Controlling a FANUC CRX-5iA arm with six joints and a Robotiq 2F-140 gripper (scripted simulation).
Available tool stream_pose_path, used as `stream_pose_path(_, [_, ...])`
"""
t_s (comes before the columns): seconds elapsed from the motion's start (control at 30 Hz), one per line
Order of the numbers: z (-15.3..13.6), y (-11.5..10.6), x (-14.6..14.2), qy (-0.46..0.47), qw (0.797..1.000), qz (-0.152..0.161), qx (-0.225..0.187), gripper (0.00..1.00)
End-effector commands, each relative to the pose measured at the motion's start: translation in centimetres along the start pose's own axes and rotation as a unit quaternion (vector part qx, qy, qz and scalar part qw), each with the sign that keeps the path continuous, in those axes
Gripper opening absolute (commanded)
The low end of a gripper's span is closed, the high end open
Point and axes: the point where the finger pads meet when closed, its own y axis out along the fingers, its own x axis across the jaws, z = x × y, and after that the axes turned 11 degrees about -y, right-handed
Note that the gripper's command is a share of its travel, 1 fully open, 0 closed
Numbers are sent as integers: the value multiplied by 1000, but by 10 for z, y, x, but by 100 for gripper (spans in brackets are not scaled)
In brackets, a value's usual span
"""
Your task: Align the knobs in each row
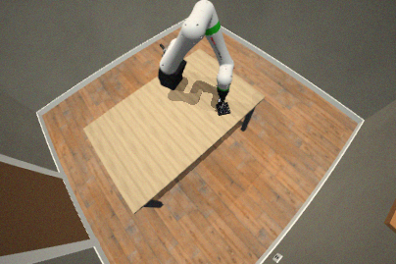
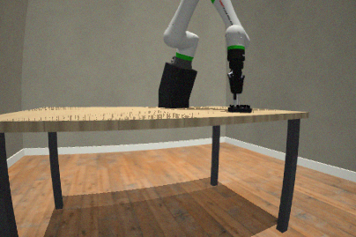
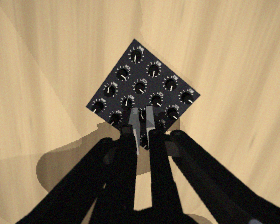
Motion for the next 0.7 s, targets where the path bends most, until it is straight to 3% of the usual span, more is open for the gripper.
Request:
stream_pose_path(0.0, [0, 0, 0, 58, 998, -7, 1, 5])
stream_pose_path(0.67, [0, 0, 0, 230, 973, -7, 2, 5])
